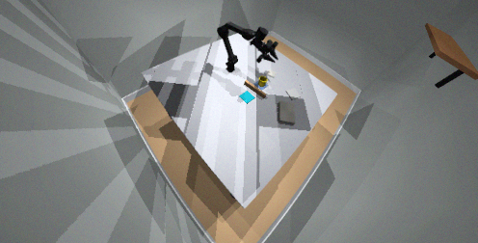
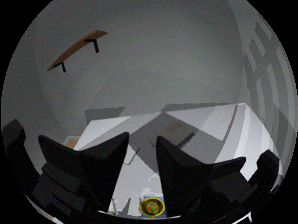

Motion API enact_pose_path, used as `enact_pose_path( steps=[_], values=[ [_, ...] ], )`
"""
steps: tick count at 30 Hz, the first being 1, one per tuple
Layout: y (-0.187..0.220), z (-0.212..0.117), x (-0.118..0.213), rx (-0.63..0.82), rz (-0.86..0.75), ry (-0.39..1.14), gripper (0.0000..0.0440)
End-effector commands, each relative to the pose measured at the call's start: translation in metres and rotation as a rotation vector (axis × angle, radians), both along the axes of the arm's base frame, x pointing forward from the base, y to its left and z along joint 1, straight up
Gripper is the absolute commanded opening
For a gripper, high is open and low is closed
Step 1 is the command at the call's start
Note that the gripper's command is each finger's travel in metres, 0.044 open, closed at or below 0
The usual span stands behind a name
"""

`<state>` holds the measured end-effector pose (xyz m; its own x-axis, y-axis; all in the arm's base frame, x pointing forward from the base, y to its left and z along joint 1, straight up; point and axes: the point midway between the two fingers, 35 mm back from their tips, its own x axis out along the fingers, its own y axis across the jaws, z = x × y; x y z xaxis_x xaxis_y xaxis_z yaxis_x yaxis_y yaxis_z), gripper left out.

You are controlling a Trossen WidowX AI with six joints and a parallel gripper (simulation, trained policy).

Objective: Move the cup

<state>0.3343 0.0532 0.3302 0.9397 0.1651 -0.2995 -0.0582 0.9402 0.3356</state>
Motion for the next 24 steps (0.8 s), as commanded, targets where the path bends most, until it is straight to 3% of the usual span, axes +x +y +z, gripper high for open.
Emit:
enact_pose_path(
  steps=[1, 24],
  values=[
    [0.006, 0.002, 0.001, 0.043, 0.004, 0.042, 0.0136],
    [0.037, -0.011, 0.005, 0.295, -0.080, 0.398, 0.0155]
  ],
)
